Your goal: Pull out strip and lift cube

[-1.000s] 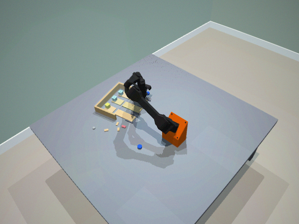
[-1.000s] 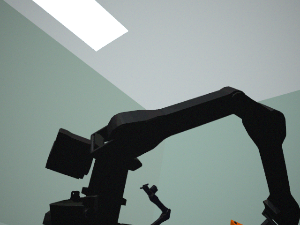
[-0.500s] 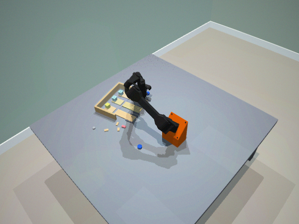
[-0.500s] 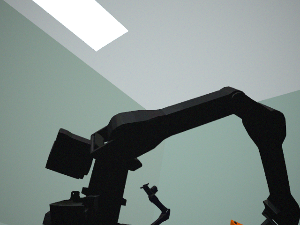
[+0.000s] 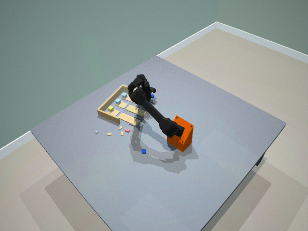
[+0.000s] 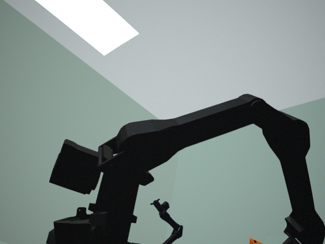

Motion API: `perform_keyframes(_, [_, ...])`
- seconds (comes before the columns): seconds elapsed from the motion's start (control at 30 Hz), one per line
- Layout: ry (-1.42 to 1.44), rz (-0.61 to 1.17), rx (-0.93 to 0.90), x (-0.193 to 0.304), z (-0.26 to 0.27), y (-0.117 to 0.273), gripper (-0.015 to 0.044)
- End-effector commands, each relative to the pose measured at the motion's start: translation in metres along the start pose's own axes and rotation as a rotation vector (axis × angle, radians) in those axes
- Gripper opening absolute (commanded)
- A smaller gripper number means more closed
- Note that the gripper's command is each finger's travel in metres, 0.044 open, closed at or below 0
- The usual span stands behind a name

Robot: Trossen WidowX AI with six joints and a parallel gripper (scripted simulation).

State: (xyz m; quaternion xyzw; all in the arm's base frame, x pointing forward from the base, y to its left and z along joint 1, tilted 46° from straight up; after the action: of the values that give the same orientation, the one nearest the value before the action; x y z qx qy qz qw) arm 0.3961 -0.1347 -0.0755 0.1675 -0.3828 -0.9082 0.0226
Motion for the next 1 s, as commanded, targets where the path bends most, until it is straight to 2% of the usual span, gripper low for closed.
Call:
perform_keyframes(0.0, [0.0, -0.002, -0.002, 0.0, 0.0, -0.002, 0.0])
perform_keyframes(0.97, [-0.001, -0.001, -0.001, 0.033, 0.004, -0.004, 0.0])
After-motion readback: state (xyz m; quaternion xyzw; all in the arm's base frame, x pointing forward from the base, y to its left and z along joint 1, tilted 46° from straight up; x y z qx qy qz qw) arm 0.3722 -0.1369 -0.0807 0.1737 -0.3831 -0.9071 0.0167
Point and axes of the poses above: the point midway between the two fingers, 35 mm back from their tips, its own y axis back along the fingers, its own z axis across the jaws, x = y × z, the point moved 9 cm from there along y, back along the fingers, and after that the axes turned 8 degrees about y, right-handed, at the moved point
